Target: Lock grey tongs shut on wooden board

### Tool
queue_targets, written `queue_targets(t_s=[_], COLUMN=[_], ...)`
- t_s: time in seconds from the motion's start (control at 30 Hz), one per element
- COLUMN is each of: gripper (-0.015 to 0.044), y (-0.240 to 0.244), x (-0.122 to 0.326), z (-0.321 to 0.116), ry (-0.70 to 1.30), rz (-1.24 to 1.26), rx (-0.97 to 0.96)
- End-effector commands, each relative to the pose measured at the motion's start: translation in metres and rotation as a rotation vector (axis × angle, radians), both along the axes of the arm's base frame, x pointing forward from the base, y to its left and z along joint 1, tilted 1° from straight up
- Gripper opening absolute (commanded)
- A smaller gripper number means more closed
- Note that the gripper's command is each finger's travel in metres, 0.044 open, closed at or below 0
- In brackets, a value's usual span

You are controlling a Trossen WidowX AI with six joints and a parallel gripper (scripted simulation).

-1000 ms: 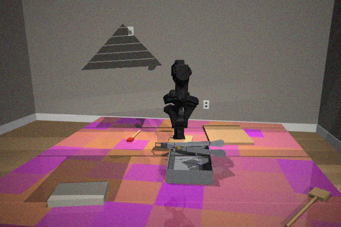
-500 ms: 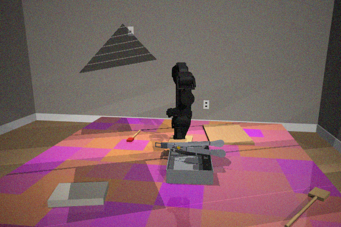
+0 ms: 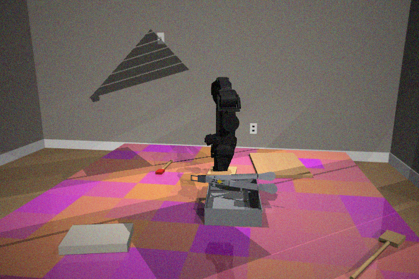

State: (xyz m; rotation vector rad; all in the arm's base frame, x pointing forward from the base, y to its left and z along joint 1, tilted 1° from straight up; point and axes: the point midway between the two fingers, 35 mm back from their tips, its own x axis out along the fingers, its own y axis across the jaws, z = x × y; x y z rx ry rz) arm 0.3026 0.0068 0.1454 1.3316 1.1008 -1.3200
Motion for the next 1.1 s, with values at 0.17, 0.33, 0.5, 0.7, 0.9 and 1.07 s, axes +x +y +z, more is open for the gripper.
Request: queue_targets(t_s=[0.17, 0.33, 0.5, 0.7, 0.9, 1.07], gripper=[0.0440, 0.0440, 0.0440, 0.0440, 0.0440, 0.0440], y=[0.001, 0.001, 0.001, 0.000, 0.000, 0.000], x=[0.002, 0.003, 0.003, 0.004, 0.004, 0.004], z=[-0.016, -0.024, -0.032, -0.042, -0.052, -0.060], ry=[0.004, 0.004, 0.004, 0.004, 0.004, 0.004], rz=[-0.004, -0.004, -0.004, -0.004, -0.004, -0.004], rx=[0.006, 0.006, 0.006, 0.006, 0.005, 0.005])
